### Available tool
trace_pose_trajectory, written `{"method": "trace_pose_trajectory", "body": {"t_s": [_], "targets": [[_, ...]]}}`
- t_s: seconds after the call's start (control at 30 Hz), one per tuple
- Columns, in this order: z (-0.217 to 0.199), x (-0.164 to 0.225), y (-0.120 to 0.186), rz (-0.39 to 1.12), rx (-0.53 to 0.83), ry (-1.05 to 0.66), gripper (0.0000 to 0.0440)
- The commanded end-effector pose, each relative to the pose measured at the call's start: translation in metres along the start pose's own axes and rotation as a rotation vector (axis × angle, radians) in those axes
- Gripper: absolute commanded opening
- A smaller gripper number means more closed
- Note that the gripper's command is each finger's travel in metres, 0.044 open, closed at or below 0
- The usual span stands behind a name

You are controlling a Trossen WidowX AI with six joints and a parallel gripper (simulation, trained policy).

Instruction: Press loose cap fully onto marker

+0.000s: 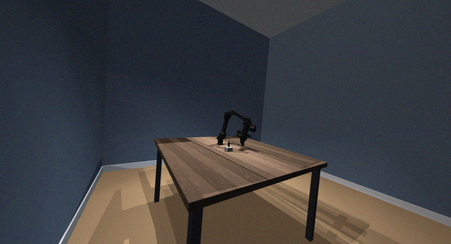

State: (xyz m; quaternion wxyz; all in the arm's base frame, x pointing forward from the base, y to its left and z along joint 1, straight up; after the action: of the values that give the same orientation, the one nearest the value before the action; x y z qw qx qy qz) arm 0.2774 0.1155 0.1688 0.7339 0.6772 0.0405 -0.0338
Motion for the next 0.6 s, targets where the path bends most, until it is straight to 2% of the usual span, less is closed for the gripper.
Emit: {"method": "trace_pose_trajectory", "body": {"t_s": [0.0, 0.57], "targets": [[0.010, 0.003, 0.014, 0.029, 0.009, -0.009, 0.0043], [0.064, 0.000, 0.043, 0.016, 0.050, -0.065, 0.0026]]}}
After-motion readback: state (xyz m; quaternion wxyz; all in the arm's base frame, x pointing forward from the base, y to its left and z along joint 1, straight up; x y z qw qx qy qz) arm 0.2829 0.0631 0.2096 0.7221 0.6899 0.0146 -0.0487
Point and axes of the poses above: the point midway between the two fingers, 35 mm back from their tips, its own y axis back along the fingers, its own z axis across the jaws, x = y × z, the point moved 6 cm from there along y, back along the fingers, and after that the axes turned 13 degrees about -y, right-handed, at the moved point
